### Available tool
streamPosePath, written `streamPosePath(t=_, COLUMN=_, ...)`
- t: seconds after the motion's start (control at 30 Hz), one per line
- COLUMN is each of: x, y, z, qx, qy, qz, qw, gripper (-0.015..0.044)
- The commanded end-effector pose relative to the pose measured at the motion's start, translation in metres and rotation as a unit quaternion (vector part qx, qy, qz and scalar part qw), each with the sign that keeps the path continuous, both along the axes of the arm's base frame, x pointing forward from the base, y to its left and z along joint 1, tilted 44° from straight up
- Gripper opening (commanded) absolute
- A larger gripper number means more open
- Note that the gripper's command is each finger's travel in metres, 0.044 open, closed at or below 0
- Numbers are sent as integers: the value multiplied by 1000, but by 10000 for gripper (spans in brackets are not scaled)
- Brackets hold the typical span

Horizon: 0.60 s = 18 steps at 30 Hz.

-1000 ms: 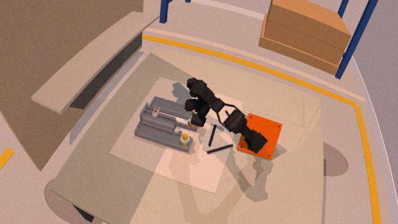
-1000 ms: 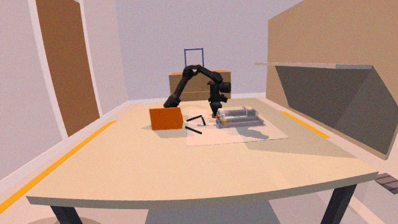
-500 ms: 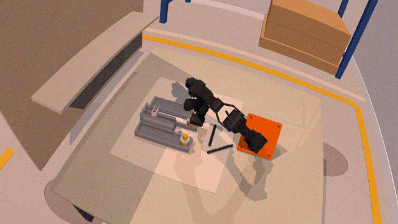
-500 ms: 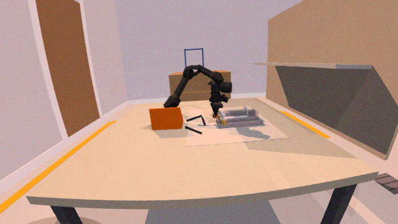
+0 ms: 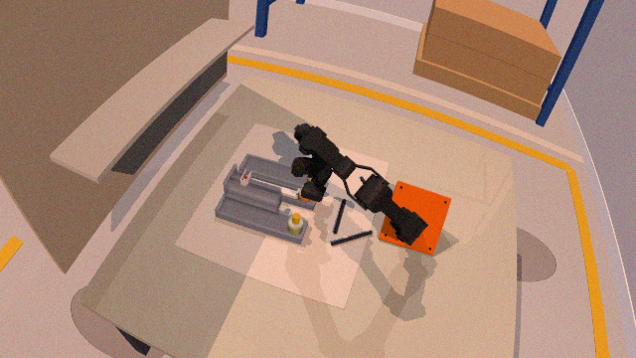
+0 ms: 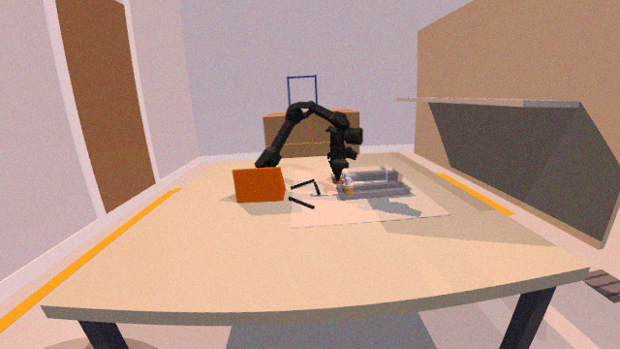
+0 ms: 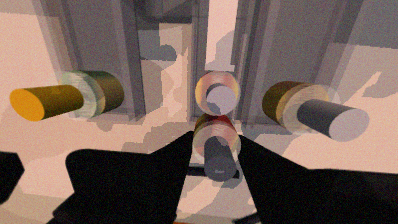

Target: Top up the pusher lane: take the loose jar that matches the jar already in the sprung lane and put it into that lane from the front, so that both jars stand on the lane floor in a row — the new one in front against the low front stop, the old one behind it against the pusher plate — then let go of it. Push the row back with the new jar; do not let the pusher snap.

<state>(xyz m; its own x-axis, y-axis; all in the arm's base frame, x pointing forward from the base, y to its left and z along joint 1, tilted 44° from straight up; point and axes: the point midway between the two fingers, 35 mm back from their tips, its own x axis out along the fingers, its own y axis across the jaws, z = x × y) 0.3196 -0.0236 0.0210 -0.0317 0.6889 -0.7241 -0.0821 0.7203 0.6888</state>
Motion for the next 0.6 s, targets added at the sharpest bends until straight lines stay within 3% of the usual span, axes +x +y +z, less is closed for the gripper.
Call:
streamPosePath(t=0.0, x=9, y=-1, z=4, qx=1, qy=-14, qz=-5, qw=1000, gripper=0)
streamPosePath(t=0.57, x=15, y=-1, z=5, qx=1, qy=-14, qz=-5, qw=1000, gripper=0)
